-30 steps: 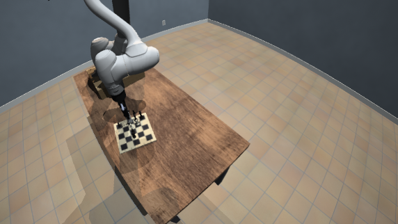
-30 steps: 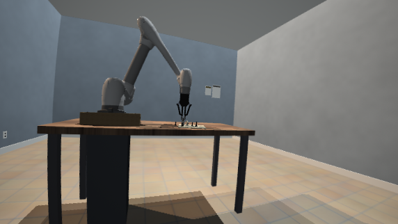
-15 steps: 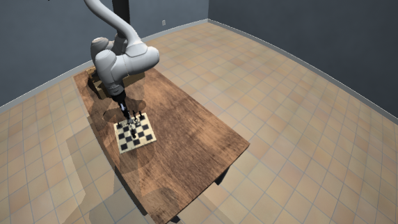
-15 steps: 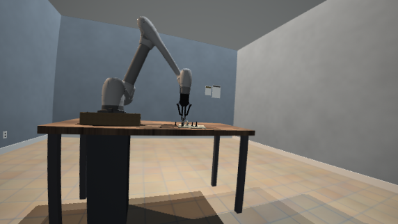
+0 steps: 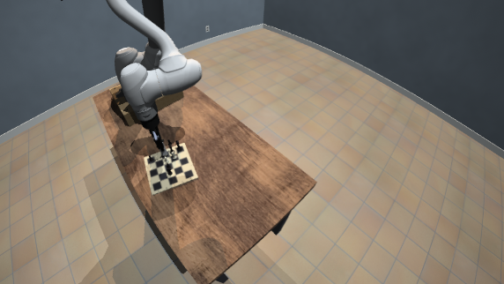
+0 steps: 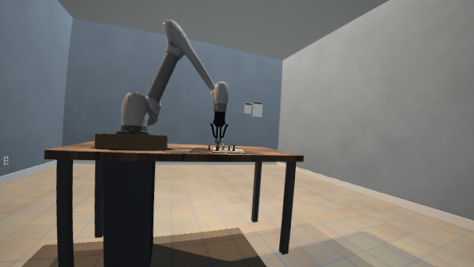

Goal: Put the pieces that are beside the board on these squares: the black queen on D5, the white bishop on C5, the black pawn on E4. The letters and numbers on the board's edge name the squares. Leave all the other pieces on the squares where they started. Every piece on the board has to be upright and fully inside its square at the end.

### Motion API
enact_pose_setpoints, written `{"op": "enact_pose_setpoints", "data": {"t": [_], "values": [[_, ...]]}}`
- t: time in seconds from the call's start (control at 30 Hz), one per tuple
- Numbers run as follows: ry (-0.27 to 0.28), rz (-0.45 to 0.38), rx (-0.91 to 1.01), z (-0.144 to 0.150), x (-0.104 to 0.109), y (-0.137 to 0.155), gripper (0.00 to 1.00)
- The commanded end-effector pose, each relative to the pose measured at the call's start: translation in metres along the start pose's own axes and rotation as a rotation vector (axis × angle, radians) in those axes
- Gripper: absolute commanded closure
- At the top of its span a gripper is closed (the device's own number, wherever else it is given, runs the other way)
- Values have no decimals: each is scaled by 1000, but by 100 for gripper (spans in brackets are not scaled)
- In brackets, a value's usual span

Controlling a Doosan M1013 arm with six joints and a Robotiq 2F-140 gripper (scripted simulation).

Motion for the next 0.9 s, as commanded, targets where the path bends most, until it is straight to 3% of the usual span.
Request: {"op": "enact_pose_setpoints", "data": {"t": [0.0, 0.07, 0.53, 0.87], "values": [[0, 0, 0, 0, 0, 0, 82], [0, 0, 0, 0, 0, 0, 78], [0, 0, 0, 0, 2, 0, 78], [0, 0, 0, 0, 32, 0, 78]]}}
Point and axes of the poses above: the point where the finger pads meet when closed, its own x axis back along the fingers, its own z axis across the jaws, y = z × x, the point moved 8 cm from there along x, back along the fingers, and after that the axes turned 12 degrees about x, right-handed, at the moved point
